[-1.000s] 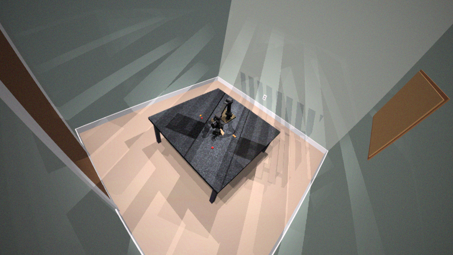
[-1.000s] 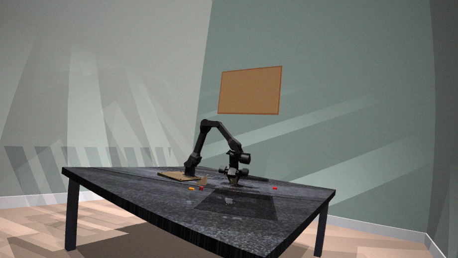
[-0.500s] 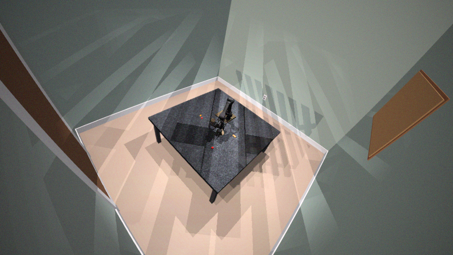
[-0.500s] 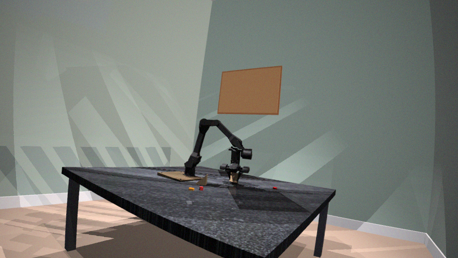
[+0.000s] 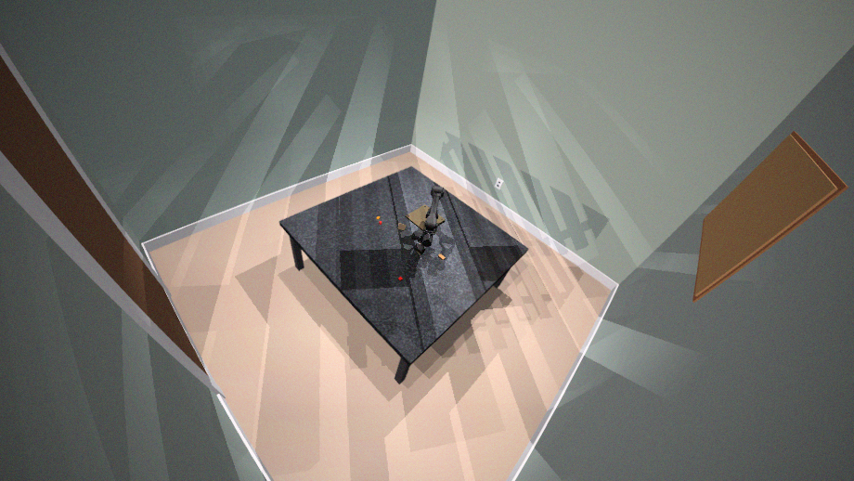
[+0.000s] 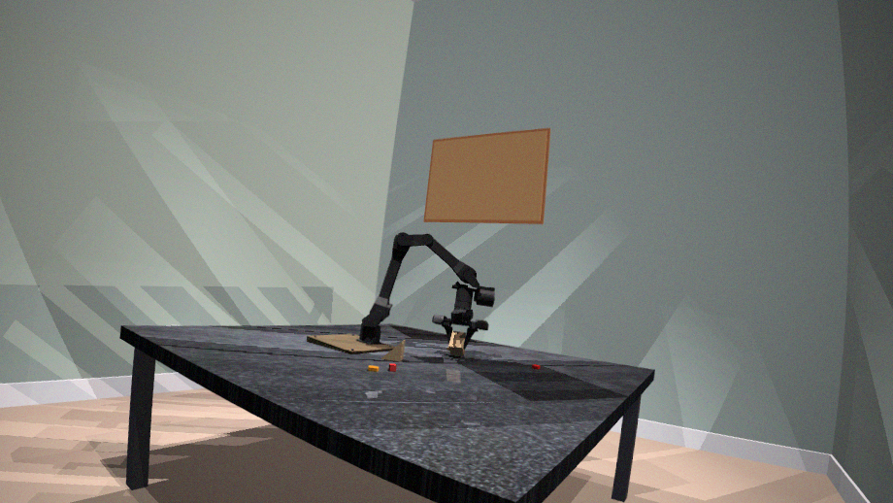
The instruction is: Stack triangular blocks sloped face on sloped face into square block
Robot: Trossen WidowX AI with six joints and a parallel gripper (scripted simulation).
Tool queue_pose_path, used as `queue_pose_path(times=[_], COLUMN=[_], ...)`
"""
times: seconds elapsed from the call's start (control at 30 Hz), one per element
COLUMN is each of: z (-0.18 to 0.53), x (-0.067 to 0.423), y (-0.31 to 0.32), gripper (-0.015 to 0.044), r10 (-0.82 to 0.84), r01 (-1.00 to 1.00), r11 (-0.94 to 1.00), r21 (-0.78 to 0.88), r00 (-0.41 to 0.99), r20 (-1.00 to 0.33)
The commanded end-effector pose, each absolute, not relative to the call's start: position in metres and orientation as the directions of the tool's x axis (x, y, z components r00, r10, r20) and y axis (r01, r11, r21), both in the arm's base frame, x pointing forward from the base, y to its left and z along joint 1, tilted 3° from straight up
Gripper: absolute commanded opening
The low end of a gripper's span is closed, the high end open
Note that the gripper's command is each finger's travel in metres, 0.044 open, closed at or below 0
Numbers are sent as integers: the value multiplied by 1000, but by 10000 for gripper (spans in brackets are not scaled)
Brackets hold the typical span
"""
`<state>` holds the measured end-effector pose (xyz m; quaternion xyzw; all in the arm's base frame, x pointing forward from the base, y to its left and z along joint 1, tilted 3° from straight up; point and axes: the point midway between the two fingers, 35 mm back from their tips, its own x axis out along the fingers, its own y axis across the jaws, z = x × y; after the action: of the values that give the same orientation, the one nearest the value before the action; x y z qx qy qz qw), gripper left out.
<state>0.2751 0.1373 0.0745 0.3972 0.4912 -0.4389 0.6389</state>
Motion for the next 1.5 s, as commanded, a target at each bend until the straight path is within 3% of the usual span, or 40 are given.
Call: queue_pose_path(times=[0.0, 0.77, 0.8, 1.3, 1.47], z=[75, 70, 72, 72, 72], x=[274, 261, 261, 261, 261], y=[144, 182, 177, 177, 177], gripper=[0, 0, 26, 420, 440], r10=[-268, -736, -686, -686, -686], r01=[951, 951, 953, 953, 953], r11=[299, 301, 295, 295, 295], r21=[74, 70, 69, 69, 69], r00=[158, 278, 261, 261, 261], r20=[-950, -617, -679, -679, -679])
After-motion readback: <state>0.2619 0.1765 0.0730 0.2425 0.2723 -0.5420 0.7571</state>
